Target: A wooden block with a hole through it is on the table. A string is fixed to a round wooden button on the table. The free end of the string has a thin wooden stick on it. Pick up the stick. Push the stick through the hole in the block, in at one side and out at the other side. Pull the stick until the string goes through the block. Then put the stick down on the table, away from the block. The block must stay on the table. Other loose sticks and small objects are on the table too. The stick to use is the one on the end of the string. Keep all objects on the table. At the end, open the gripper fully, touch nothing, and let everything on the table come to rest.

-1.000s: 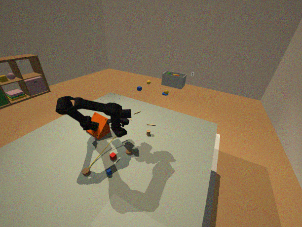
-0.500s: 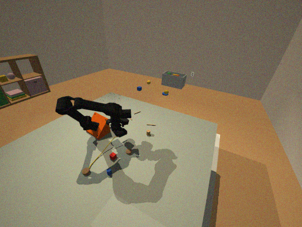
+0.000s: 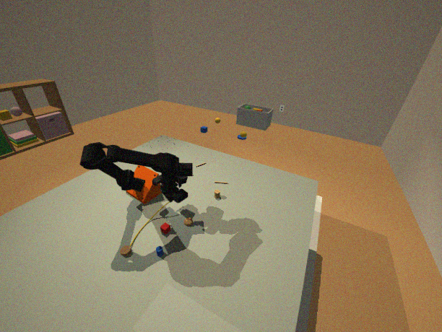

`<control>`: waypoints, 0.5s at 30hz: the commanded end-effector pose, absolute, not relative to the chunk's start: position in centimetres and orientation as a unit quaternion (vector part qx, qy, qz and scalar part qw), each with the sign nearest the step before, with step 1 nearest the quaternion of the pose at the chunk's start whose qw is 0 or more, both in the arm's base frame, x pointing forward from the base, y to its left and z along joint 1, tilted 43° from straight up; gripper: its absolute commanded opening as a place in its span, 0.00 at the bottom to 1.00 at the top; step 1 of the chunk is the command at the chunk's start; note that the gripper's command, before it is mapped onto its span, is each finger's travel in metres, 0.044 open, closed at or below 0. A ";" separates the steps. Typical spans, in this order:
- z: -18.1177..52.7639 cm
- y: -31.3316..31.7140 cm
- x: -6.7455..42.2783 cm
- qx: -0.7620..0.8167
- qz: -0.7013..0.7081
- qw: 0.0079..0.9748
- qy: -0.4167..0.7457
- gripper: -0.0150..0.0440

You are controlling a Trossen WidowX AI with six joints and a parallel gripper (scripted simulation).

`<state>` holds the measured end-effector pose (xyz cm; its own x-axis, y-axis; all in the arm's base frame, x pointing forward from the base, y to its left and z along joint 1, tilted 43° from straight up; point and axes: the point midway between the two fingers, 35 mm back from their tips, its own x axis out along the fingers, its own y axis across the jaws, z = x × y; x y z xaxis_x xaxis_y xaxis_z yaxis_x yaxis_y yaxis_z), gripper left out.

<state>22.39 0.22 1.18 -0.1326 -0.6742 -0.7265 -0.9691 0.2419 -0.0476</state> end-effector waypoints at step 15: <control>2.7 -1.0 23.7 -0.593 0.297 0.268 0.699 0.25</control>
